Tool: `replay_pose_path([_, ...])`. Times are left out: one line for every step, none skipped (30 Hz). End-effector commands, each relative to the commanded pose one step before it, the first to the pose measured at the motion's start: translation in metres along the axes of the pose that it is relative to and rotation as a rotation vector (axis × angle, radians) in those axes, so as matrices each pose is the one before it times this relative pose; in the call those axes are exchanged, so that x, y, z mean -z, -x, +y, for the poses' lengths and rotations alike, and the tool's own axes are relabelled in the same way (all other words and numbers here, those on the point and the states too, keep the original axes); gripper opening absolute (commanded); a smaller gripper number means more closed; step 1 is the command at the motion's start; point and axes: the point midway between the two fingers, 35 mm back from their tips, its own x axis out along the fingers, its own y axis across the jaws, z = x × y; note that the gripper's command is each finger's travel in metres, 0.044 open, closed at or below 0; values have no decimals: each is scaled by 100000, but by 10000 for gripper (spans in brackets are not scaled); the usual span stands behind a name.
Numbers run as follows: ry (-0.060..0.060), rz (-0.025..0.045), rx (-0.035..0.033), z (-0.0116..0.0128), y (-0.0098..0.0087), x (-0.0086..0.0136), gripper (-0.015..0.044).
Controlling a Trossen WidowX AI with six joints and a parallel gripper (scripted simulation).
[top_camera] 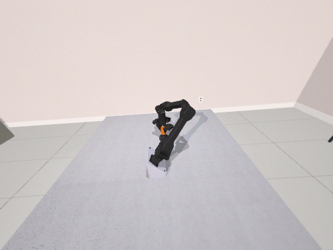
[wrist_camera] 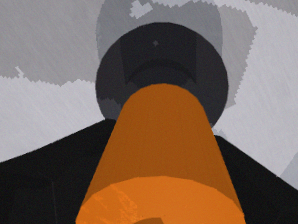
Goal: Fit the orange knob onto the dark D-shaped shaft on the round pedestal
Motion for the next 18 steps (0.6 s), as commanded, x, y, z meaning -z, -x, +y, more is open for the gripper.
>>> replay_pose_path([-351, -218, -423, 169, 360, 0, 0])
replay_pose_path([-940, 0, 0, 1, 2, -1, 0])
replay_pose_path([-1707, 0, 0, 5, 1, -2, 0])
replay_pose_path([-2848, 0, 0, 11, 0, -5, 0])
replay_pose_path([-3226, 0, 0, 16, -4, -7, 0])
replay_pose_path([-3846, -1, 0, 24, -12, -11, 0])
replay_pose_path([-4312, -1, 0, 32, -27, -17, 0])
replay_pose_path([-3038, -2, 0, 26, -40, -17, 0])
replay_pose_path([-1031, -2, 1, 6, -41, -13, 0])
replay_pose_path([0, -1, 1, -8, -24, -9, 0])
replay_pose_path([0, -1, 1, -11, -20, -12, 0])
replay_pose_path([0, -1, 1, -12, -18, -12, 0])
replay_pose_path([0, -1, 1, -13, -16, -7, 0])
replay_pose_path([1, 0, 1, -16, -13, 3, 0])
replay_pose_path([1, 0, 1, -17, -8, 12, 0])
replay_pose_path([1, 1, 0, -14, 1, 16, 0])
replay_pose_path([1, 1, 0, -11, 9, 18, 0])
replay_pose_path([1, 1, 0, -13, 10, 21, 0])
